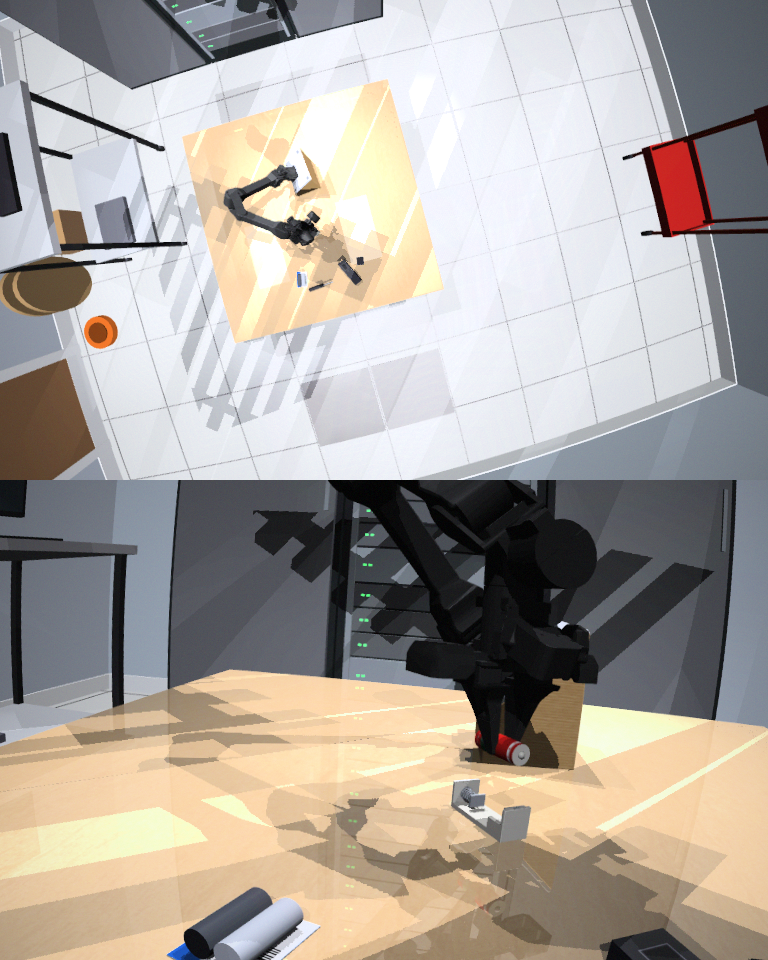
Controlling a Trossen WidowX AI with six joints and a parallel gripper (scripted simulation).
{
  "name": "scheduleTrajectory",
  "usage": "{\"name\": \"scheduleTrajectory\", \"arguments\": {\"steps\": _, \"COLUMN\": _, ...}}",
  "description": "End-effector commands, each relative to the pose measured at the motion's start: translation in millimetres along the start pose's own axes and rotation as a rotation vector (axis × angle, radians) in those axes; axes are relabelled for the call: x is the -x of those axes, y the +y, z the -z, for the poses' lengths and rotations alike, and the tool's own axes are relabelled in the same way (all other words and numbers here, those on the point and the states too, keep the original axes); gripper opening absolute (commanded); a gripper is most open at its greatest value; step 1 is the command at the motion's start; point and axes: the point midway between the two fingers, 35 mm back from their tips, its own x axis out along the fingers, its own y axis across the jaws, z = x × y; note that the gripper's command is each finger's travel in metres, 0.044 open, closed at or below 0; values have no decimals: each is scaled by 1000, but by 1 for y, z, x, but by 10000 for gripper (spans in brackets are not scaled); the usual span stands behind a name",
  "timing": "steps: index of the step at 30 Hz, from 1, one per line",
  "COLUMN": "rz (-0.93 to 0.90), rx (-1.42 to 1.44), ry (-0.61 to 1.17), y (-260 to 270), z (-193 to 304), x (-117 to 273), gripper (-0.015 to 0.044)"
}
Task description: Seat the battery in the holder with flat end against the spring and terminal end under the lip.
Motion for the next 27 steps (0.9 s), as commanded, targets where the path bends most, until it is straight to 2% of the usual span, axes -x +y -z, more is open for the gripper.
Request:
{"name": "scheduleTrajectory", "arguments": {"steps": 1, "rz": -12, "rx": -1, "ry": -41, "y": 1, "z": -1, "x": -7, "gripper": 65}}
{"name": "scheduleTrajectory", "arguments": {"steps": 17, "rz": -15, "rx": 4, "ry": -220, "y": -1, "z": -1, "x": -32, "gripper": 65}}
{"name": "scheduleTrajectory", "arguments": {"steps": 27, "rz": -24, "rx": 5, "ry": -256, "y": -1, "z": 0, "x": -36, "gripper": 65}}
